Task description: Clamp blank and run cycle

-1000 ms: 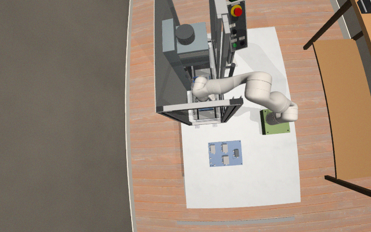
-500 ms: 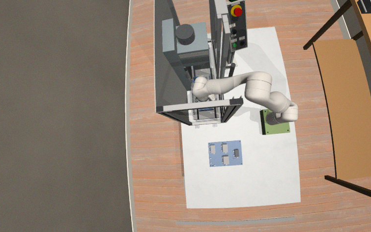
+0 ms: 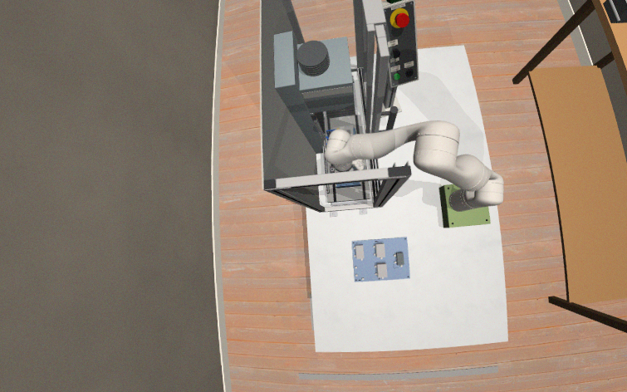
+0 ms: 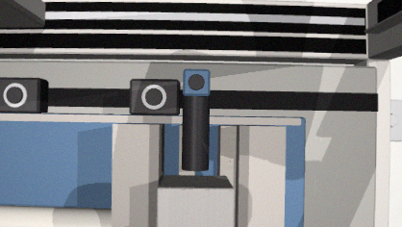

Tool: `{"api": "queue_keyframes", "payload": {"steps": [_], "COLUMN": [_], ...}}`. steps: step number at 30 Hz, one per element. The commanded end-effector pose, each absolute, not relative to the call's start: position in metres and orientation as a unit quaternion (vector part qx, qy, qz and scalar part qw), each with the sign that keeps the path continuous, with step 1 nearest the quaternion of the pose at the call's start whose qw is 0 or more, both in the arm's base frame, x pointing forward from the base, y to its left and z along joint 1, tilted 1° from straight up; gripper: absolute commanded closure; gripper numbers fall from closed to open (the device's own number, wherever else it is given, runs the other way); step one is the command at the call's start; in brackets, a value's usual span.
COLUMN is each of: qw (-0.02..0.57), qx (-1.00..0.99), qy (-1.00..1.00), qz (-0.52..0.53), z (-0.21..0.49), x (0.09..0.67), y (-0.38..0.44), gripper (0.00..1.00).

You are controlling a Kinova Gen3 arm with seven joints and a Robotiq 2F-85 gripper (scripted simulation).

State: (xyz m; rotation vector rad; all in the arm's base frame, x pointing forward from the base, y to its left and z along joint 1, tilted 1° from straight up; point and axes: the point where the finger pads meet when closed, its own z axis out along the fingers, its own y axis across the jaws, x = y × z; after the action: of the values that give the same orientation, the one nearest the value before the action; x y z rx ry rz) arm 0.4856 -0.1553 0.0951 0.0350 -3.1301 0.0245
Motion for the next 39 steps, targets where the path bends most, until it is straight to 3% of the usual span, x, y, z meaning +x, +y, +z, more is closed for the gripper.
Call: {"api": "queue_keyframes", "payload": {"steps": [1, 39], "qw": [0.002, 0.002], "qx": [0.009, 0.009], "qy": [-1.0, -1.0], "qz": [0.006, 0.006], "z": [0.0959, 0.0959], "x": [0.4873, 0.4823], "y": [-0.1516, -0.1524], "gripper": [0.9, 0.9]}}
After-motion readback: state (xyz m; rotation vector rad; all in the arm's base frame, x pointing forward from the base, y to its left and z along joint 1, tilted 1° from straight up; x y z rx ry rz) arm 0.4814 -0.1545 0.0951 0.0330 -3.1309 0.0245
